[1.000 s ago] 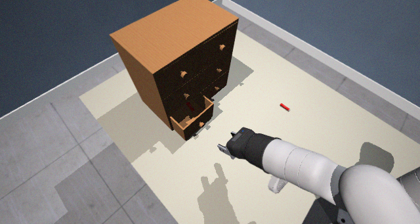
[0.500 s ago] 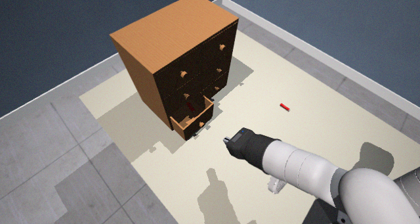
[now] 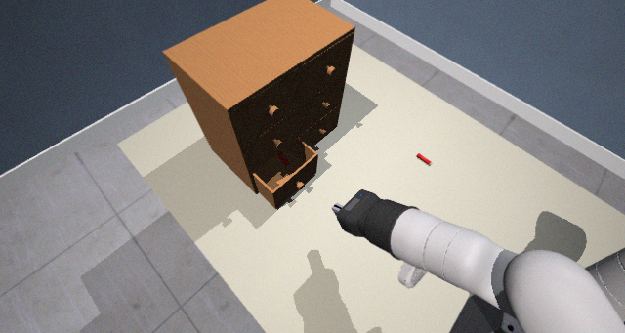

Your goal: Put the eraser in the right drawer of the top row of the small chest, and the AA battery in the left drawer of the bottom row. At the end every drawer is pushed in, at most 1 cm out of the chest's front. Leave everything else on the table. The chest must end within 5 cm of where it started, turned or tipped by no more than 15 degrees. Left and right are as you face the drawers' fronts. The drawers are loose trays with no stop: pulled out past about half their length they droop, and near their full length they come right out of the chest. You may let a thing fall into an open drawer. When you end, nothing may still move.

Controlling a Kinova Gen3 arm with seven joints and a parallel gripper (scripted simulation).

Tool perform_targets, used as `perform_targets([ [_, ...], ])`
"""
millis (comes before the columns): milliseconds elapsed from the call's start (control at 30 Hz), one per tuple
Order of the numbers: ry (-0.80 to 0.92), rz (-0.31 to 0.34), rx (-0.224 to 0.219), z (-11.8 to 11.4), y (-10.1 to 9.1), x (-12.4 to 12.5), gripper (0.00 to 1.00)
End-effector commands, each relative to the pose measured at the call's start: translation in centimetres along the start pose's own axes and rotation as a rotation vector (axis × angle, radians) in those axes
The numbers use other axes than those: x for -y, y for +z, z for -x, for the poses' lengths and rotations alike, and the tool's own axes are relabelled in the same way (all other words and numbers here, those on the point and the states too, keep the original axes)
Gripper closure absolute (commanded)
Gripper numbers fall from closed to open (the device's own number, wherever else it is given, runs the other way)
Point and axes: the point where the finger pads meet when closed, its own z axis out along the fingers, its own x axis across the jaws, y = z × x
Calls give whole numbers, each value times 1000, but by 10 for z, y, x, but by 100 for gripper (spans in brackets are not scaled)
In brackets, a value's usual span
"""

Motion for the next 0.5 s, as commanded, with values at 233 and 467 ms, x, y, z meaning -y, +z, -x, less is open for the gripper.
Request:
perform_targets([
  [233, 2, 15, -22, 3, 16, 1, 100],
  [467, 2, 16, -22, 4, 35, 2, 100],
])
